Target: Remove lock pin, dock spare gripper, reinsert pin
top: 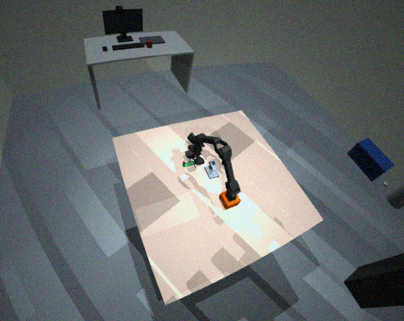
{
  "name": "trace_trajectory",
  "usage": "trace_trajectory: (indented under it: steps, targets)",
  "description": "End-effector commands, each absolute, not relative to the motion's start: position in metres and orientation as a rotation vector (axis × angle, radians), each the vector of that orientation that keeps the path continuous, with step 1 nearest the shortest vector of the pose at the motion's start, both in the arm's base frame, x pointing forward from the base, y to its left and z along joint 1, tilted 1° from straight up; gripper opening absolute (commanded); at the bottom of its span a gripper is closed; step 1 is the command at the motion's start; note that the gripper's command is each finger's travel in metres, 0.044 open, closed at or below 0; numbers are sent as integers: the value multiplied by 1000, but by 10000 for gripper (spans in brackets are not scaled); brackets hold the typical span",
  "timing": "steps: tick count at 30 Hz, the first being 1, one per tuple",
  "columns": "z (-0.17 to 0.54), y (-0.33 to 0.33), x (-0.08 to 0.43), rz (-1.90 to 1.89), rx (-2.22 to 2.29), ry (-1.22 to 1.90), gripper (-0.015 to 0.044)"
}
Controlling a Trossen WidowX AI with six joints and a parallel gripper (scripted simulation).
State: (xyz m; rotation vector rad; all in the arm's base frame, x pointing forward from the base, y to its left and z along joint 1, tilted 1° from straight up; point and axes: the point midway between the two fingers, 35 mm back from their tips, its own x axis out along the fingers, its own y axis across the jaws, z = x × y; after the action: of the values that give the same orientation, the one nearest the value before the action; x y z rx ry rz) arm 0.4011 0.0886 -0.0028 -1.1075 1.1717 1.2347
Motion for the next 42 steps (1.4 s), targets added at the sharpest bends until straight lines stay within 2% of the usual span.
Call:
trace_trajectory:
  steps: [1,7,42]
  targets:
    - [-3,89,401,1234,-1108,1171,289]
    - [11,88,399,1239,-1105,1178,440]
    - [88,86,386,1287,-1074,1250,440]
